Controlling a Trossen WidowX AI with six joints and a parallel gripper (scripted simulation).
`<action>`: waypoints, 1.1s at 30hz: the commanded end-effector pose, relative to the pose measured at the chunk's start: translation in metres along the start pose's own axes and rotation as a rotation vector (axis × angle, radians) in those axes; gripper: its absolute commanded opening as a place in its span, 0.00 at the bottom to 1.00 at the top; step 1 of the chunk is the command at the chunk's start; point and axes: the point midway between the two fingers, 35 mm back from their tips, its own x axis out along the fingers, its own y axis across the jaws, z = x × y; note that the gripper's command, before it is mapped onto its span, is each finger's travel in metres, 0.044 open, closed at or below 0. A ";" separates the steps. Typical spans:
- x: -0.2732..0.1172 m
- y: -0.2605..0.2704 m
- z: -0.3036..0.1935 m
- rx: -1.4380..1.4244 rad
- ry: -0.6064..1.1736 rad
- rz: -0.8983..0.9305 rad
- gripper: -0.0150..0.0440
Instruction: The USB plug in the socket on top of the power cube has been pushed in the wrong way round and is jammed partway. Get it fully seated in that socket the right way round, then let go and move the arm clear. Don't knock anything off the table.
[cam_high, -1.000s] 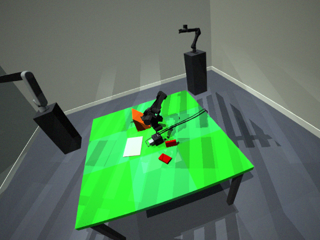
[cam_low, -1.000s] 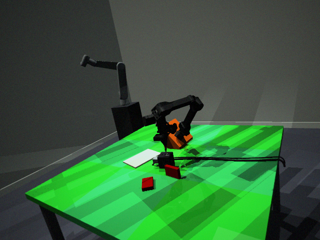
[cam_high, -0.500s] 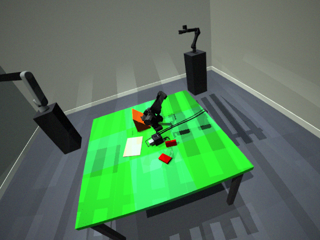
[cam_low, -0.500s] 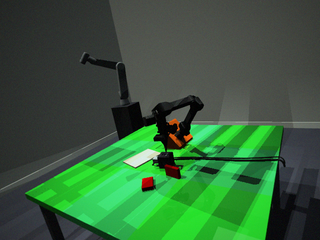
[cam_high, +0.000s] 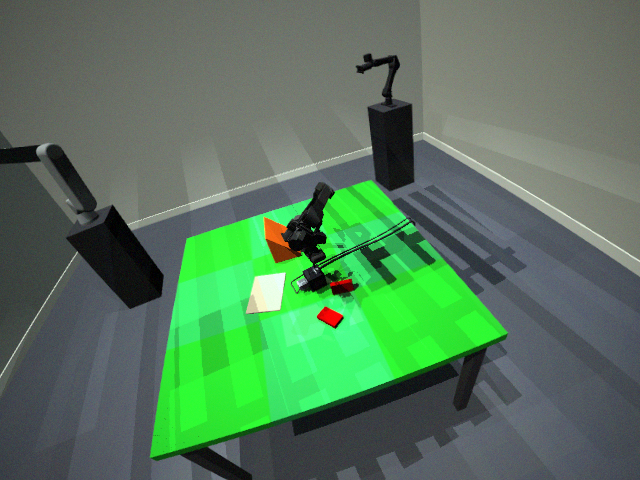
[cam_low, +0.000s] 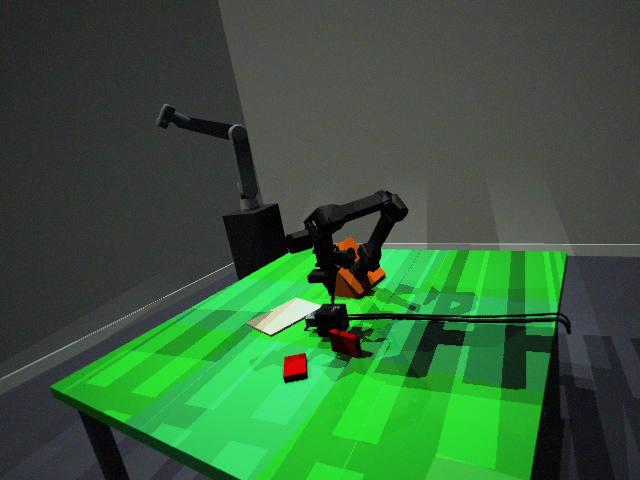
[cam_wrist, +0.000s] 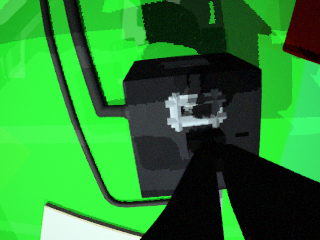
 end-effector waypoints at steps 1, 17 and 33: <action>0.001 -0.001 0.000 0.005 -0.001 -0.003 0.25; 0.003 -0.001 0.002 0.012 -0.001 -0.003 0.25; 0.004 -0.001 0.004 0.019 -0.001 -0.003 0.25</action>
